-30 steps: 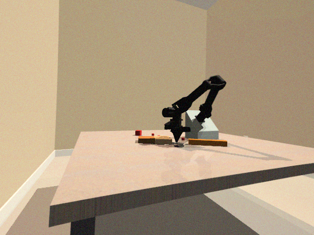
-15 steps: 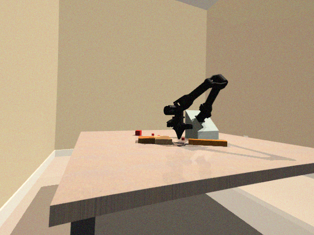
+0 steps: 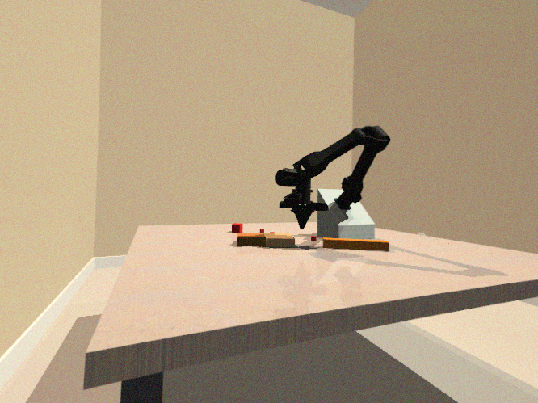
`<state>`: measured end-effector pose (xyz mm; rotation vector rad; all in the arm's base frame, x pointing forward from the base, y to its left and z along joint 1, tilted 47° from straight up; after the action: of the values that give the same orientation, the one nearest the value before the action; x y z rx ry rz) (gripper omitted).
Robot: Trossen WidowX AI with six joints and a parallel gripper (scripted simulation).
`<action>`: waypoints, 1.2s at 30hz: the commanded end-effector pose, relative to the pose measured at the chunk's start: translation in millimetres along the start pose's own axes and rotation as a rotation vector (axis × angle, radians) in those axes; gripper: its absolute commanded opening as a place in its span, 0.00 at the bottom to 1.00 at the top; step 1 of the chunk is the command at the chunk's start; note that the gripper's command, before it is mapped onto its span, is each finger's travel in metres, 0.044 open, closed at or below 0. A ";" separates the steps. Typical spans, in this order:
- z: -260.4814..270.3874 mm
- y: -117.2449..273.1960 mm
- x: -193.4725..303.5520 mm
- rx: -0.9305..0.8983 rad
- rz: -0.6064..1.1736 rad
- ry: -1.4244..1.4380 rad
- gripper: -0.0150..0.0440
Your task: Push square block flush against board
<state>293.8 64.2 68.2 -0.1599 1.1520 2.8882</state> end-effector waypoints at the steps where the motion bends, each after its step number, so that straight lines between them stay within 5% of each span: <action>1: 1.6 0.7 -16.5 0.000 0.002 0.124 0.25; 27: 14.2 1.4 -101.5 -0.006 0.002 0.876 0.25; 32: 14.8 -50.2 -102.0 -0.008 0.001 0.876 0.25; 36: 15.0 -53.2 -101.7 -0.008 0.001 0.876 0.25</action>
<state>397.0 111.6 61.8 -1.5428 1.1588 2.8428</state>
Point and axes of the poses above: the point midway between the two fingers, 35 mm back from their tips, its own y axis back along the fingers, its own z axis across the jaws, x = y × z, the point moved 4 cm from there along y, back along the fingers, and after that the axes turned 11 degrees about -y, right-handed, at the moved point
